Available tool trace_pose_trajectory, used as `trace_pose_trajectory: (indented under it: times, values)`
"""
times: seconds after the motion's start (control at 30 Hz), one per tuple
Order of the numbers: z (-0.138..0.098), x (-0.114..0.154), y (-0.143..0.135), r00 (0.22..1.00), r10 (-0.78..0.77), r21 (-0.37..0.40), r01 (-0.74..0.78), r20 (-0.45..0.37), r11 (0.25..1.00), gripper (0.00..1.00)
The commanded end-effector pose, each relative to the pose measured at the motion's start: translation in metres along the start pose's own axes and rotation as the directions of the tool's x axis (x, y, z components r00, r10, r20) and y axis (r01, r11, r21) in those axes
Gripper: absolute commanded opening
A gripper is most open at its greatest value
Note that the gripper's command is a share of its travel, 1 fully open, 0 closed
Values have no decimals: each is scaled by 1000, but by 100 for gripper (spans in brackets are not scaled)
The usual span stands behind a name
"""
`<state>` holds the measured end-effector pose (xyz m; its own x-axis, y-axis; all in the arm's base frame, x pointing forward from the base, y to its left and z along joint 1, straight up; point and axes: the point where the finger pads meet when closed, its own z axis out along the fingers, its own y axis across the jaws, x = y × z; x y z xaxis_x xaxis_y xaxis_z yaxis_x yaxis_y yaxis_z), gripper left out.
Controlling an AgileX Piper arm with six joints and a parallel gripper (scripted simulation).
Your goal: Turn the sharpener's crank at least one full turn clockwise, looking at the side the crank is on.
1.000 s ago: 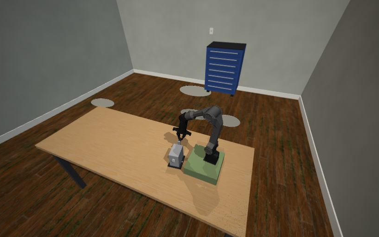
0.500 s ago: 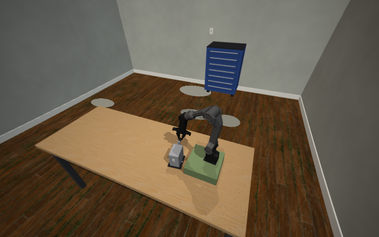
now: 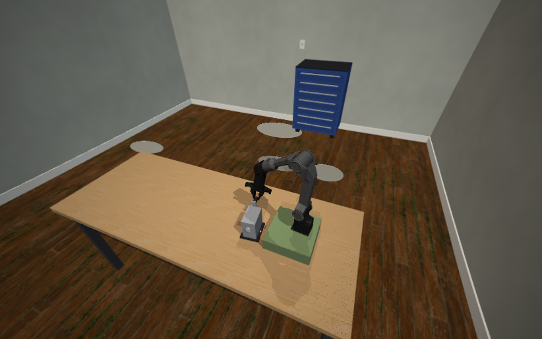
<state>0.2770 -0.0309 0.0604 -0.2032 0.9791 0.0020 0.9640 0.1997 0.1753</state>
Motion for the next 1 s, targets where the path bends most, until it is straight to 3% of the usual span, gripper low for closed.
trace_pose_trajectory:
  times: [0.0, 0.97]
  values:
    - [0, 0, 2, 1000, 0, -3, 0, 1, 1000, 20]
    - [16, 0, 23, 1000, 0, -3, 0, 1, 1000, 20]
